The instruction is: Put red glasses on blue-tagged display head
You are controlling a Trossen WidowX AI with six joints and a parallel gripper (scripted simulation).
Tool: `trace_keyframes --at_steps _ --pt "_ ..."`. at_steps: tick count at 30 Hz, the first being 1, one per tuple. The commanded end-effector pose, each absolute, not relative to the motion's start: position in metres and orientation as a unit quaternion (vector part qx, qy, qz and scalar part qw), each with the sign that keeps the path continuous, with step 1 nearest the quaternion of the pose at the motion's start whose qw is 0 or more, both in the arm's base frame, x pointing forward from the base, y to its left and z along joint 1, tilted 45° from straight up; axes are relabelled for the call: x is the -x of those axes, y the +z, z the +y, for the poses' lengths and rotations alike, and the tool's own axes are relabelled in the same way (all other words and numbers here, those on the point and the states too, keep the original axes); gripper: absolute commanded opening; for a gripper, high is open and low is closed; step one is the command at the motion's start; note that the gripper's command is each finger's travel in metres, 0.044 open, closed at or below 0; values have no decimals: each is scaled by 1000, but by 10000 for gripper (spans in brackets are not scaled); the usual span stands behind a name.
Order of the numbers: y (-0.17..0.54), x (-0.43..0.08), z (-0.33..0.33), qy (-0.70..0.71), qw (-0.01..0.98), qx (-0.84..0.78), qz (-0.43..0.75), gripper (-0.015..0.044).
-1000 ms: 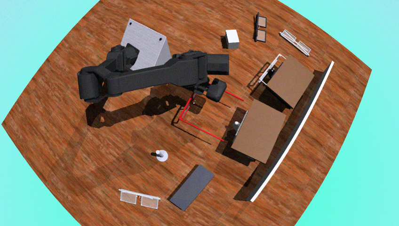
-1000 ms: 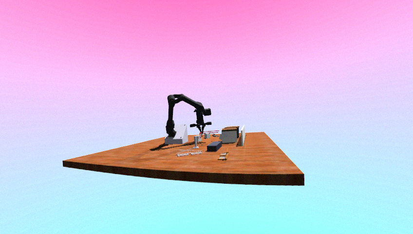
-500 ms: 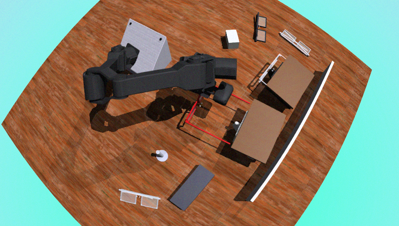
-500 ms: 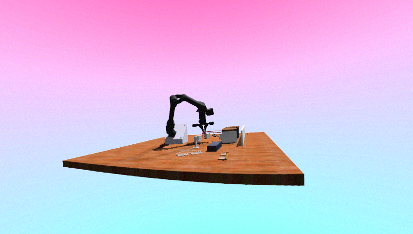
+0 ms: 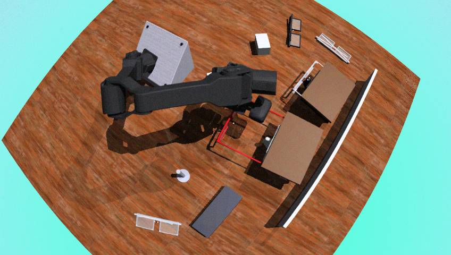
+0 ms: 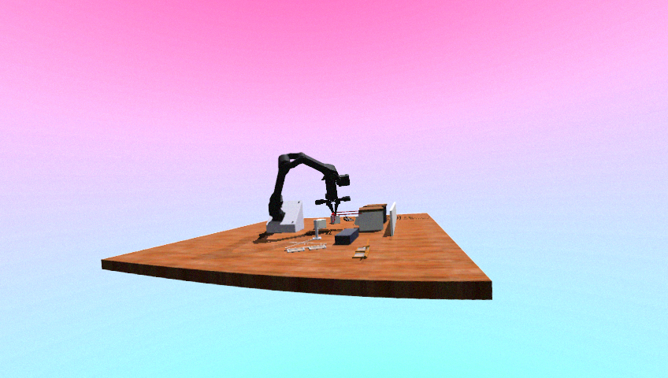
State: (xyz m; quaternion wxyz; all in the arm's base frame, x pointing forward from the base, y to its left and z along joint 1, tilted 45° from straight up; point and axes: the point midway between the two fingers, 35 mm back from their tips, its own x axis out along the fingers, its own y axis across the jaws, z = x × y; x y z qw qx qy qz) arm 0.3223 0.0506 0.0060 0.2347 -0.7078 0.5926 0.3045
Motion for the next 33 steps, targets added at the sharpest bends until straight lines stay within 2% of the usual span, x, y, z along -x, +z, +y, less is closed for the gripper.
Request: trace_keyframes --at_steps 1,33 --pt "4 -327 50 306 228 708 594 0" --pt "1 -374 57 305 229 709 593 0"
